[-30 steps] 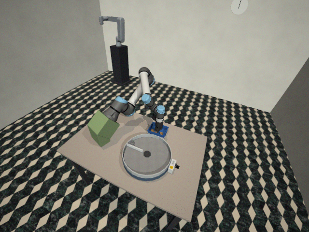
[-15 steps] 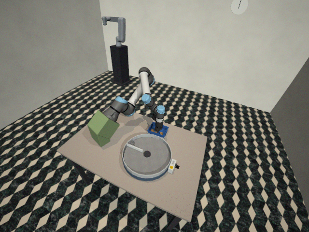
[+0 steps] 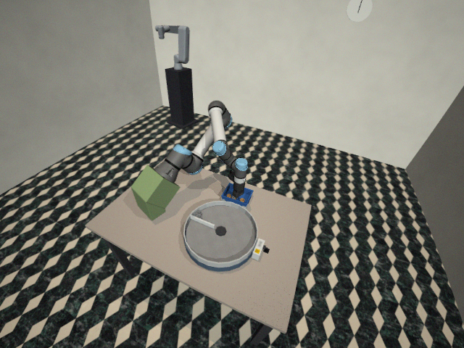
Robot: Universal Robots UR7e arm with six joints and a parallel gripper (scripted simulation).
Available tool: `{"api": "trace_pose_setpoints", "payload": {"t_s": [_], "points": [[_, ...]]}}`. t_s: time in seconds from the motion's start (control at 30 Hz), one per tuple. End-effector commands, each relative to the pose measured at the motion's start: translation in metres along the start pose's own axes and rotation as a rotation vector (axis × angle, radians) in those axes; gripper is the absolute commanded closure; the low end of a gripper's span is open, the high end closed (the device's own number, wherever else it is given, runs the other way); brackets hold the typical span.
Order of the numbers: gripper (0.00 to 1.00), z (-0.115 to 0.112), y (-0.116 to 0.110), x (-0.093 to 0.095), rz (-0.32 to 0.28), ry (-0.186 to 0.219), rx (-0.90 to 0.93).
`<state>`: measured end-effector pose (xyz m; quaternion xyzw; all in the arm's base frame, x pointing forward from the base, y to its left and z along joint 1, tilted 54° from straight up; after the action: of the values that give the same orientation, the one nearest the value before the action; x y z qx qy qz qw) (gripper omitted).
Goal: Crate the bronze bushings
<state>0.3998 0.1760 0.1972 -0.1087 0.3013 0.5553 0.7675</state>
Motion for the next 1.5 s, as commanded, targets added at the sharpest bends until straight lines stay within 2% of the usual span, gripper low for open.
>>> {"api": "trace_pose_setpoints", "payload": {"t_s": [0.0, 0.67, 1.47], "points": [[0.58, 0.0, 0.0, 0.0, -0.001, 0.0, 0.0], [0.58, 0.0, 0.0, 0.0, -0.001, 0.0, 0.0], [0.58, 0.001, 0.0, -0.012, -0.001, 0.0, 0.0]]}}
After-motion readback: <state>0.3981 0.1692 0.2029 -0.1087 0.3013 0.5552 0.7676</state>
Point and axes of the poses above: the point where the finger pads meet when closed, its own x axis out along the fingers, its own z axis across the jaws, y = z × x, the point moved 7 cm from there along -x, back along the fingers, and after that the axes turned 7 degrees about x, right-handed, at the moved point
